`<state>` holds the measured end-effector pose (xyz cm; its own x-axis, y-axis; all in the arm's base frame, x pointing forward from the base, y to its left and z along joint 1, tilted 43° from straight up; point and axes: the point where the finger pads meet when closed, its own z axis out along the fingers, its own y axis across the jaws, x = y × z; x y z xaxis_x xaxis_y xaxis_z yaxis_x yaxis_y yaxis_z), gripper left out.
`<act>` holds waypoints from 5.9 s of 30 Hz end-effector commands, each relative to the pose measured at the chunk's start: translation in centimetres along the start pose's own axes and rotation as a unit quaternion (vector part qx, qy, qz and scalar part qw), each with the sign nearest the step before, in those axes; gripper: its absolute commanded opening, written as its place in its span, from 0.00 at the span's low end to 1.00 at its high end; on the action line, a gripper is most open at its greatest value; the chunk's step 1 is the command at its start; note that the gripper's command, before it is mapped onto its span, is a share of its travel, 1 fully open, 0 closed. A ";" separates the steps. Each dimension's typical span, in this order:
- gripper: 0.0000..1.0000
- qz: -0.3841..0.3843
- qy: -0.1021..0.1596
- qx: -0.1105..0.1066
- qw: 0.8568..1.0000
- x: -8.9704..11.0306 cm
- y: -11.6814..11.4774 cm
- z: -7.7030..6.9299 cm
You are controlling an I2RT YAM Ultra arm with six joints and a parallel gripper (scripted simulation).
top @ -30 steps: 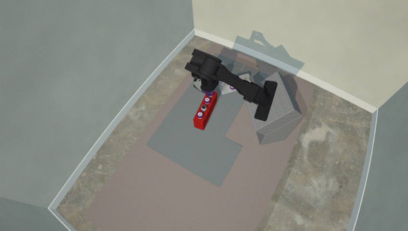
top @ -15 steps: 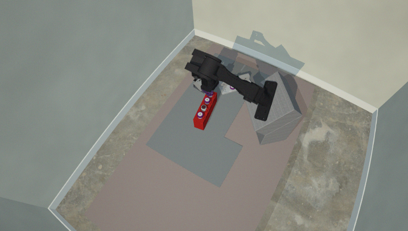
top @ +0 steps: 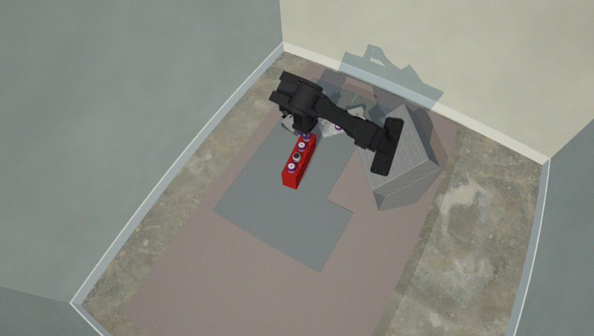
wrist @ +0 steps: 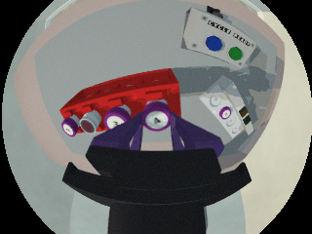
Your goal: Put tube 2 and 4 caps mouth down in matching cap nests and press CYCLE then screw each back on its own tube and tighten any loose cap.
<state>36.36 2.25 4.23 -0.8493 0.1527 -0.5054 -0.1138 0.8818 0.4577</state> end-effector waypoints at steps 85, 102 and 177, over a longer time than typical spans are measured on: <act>0.00 0.340 -0.006 0.002 0.940 12.7 -26.4 4.1; 0.00 0.340 -0.006 0.002 0.940 12.5 -26.5 8.9; 0.00 0.341 -0.006 0.002 0.940 12.5 -26.5 9.9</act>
<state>33.48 -14.45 -21.53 -0.7220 0.6867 -0.0845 0.4649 0.5719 0.6758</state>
